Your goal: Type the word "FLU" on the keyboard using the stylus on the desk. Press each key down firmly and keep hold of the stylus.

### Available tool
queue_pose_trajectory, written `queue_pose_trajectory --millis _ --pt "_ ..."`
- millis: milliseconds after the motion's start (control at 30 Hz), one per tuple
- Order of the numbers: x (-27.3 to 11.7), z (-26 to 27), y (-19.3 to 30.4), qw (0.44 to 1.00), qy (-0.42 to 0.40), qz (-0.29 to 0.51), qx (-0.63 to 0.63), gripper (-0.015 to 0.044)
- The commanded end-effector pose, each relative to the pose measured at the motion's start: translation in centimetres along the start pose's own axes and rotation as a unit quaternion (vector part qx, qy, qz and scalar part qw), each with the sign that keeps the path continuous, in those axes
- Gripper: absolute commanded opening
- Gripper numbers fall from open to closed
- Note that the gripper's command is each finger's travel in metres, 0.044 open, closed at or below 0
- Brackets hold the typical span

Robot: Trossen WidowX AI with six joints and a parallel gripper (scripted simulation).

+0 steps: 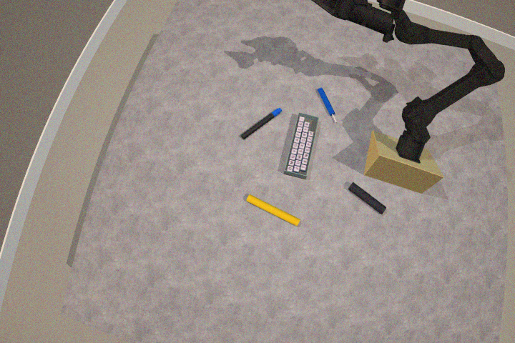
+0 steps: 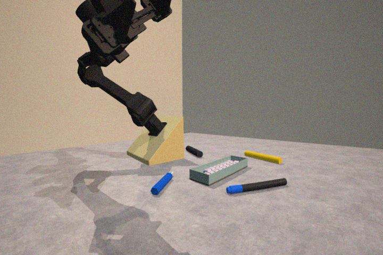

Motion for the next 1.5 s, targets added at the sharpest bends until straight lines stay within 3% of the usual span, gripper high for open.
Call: queue_pose_trajectory --millis 0,100,267,533,800,1033,1467 --pt "0.1 0.0 0.1 1.0 0.0 0.003 0.001 0.0414" --pt "1.2 0.1 1.4 0.999 0.008 0.042 0.01 0.0335" --pt "4.4 0.8 6.6 0.981 0.046 0.185 0.032 0.0204" --pt "7.6 2.2 16.5 0.896 0.162 0.412 0.016 0.0" --pt "6.8 3.5 26.3 0.767 0.281 0.569 -0.094 0.0" --pt "4.1 4.1 33.5 0.642 0.359 0.631 -0.245 0.0" --pt "3.8 4.1 34.1 0.63 0.364 0.634 -0.262 0.0"
Point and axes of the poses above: the point midway between the two fingers, 35 mm back from their tips, its own x axis out along the fingers, its own z axis across the jaws, y = z × x, the point moved 9 cm from there along -x, back along the fingers, and after that the axes turned 10 degrees about x, right-handed, at the moved point
